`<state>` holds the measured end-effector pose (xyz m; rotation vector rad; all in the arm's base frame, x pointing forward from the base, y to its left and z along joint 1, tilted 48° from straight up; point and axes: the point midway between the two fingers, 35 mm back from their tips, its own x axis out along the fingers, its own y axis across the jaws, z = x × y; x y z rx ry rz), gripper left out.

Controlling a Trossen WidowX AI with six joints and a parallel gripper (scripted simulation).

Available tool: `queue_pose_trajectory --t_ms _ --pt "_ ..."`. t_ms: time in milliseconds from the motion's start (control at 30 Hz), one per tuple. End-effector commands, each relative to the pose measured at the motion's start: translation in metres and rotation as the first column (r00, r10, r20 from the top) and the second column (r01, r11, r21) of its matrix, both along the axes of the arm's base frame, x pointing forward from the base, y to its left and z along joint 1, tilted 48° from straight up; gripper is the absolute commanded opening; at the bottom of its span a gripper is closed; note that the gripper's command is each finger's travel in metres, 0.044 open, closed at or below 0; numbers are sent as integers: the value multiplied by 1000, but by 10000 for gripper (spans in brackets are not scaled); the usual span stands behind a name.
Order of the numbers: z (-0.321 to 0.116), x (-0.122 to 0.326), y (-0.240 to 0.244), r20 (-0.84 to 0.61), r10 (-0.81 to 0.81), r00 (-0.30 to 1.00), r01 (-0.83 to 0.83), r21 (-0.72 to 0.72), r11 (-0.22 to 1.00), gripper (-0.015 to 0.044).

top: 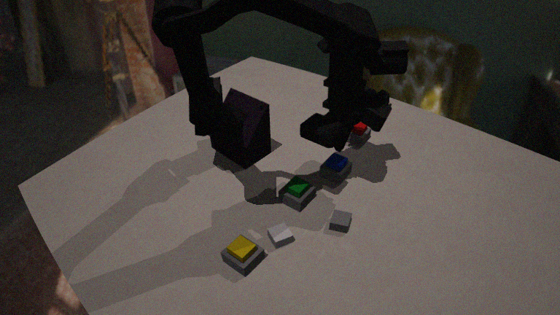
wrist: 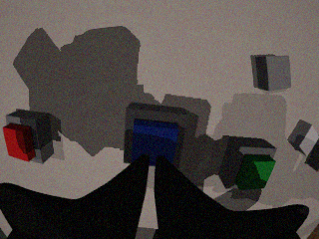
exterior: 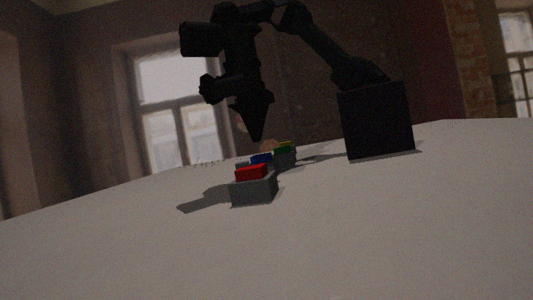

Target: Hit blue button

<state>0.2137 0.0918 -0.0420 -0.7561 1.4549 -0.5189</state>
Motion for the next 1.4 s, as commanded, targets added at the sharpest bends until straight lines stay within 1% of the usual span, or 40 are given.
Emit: queue_pose_trajectory --t_ms 0,500,1267,1367 --pt "-5 -1 -7 -7 5 1000 -5 -8 1000 20" --pt "-20 0 -23 -6 5 1000 -5 -9 1000 20" --pt "-20 0 -24 -6 5 1000 -5 -9 1000 20" --pt "-5 0 -6 -4 5 1000 -5 -5 1000 20"
